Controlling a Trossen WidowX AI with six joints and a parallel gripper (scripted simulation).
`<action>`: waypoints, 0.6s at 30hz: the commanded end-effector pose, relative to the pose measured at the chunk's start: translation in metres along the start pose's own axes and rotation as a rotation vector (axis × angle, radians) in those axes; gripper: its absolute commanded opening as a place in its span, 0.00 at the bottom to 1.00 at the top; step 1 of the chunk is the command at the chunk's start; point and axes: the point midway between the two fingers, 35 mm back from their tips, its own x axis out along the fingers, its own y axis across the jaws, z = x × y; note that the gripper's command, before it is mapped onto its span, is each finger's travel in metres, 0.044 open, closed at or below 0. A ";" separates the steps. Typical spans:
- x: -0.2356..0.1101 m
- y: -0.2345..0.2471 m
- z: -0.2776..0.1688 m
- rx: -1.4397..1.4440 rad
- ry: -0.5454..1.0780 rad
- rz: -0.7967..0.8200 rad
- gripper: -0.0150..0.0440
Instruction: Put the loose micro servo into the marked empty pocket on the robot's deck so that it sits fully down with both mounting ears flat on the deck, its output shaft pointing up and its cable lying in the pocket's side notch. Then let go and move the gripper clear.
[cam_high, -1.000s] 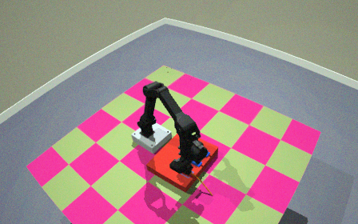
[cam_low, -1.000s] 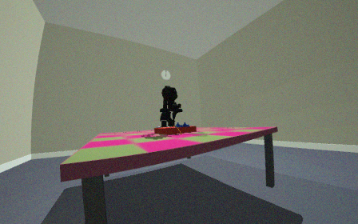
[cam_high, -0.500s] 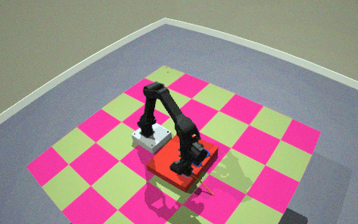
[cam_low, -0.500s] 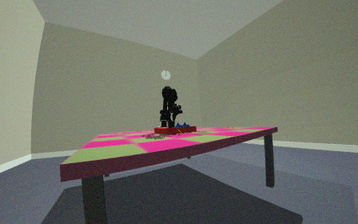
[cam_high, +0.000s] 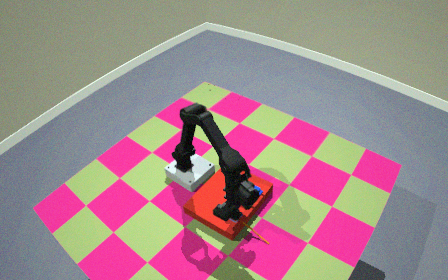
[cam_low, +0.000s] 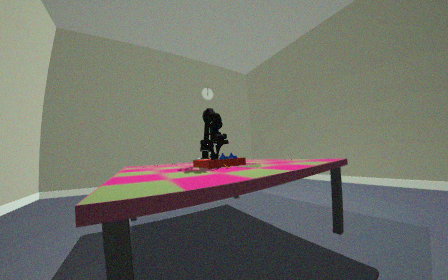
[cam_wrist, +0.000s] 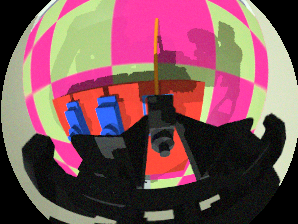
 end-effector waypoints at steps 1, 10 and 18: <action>0.004 0.000 0.000 0.005 -0.001 -0.001 0.25; 0.013 0.000 0.000 0.005 -0.001 -0.001 0.25; 0.021 0.000 0.000 0.005 -0.001 -0.001 0.25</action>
